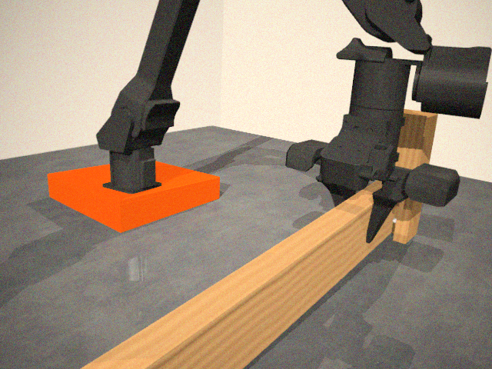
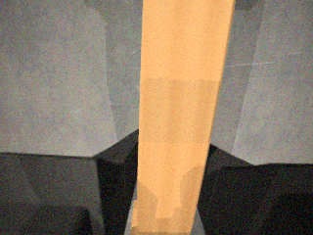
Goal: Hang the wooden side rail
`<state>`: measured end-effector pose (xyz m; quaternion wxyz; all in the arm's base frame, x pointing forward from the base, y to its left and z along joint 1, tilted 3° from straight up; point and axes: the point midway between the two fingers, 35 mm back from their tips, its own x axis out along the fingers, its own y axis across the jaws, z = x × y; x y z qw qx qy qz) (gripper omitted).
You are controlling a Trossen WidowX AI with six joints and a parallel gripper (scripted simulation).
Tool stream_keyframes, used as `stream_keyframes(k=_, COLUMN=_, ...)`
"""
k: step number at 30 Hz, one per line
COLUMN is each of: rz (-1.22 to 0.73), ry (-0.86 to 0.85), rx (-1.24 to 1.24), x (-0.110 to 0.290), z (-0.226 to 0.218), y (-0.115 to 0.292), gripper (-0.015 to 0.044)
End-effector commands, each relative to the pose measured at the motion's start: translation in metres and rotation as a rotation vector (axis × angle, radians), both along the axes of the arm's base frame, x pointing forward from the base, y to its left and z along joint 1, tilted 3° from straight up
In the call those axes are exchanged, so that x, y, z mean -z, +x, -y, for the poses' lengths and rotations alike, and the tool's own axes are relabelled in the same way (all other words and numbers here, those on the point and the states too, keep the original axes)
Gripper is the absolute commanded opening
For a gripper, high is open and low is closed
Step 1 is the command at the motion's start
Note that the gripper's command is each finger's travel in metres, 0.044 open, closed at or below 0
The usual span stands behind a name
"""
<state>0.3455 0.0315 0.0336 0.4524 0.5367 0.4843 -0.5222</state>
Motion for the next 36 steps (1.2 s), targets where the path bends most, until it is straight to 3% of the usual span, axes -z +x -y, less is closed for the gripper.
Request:
stream_keyframes(k=1, rz=0.011, ry=0.002, rx=0.0, x=-0.0024, z=-0.0018, y=0.0034, gripper=0.0)
stream_keyframes(k=36, rz=0.01, ry=0.003, rx=0.0, x=-0.0014, z=-0.0062, y=0.0007, gripper=0.0)
